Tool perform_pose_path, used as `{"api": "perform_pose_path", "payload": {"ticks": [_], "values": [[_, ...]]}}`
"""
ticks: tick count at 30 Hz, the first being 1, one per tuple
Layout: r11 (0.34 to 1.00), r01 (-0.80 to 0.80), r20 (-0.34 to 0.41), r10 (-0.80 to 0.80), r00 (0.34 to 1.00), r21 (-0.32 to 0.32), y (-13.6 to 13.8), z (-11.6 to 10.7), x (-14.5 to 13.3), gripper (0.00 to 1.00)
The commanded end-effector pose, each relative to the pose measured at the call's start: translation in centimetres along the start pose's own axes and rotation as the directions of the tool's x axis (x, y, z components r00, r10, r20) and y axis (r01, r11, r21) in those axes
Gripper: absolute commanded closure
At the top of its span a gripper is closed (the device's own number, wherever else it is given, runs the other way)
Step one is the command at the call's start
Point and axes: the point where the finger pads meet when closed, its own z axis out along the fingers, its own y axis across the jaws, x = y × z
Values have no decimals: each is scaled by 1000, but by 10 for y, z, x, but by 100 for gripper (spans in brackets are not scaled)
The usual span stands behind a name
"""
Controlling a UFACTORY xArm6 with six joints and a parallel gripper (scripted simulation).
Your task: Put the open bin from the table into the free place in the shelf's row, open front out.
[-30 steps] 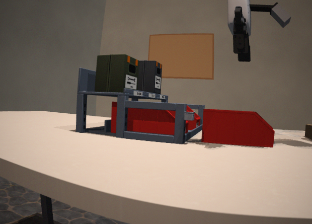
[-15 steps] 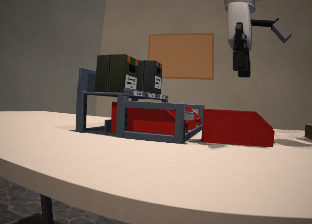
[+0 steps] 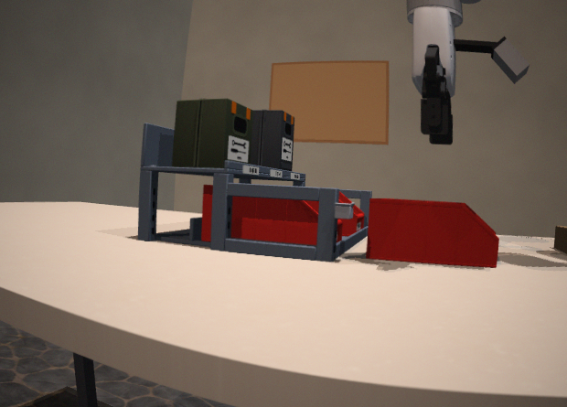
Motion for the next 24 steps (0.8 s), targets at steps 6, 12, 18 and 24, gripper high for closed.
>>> {"api": "perform_pose_path", "payload": {"ticks": [6, 12, 18, 24], "values": [[1000, 0, 3, 0, 1000, -1, 0, -5, -1, 0], [1000, 0, 3, 0, 1000, -1, 0, -6, -1, 0], [1000, 0, 3, 0, 1000, -1, 0, -11, -1, 0], [1000, 0, 3, 0, 1000, -1, 0, -11, -1, 0]]}}
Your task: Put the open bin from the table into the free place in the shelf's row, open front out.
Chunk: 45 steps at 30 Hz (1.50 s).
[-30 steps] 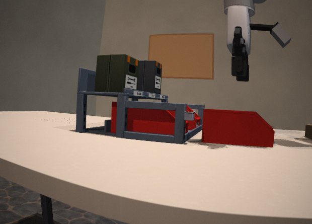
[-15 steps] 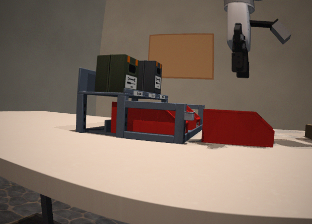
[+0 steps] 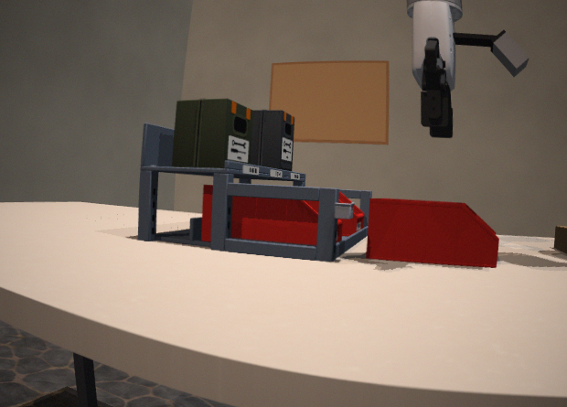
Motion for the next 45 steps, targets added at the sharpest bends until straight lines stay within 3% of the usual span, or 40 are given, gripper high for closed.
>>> {"api": "perform_pose_path", "payload": {"ticks": [1, 38, 39, 45], "values": [[1000, 0, 4, 0, 1000, -2, 1, -2, -1, 0], [1000, 0, 4, 0, 1000, -2, 1, -6, -1, 0], [1000, 0, 4, 0, 1000, -2, 1, -6, -1, 72], [1000, 0, 4, 0, 1000, -2, 1, -6, -1, 72]]}}
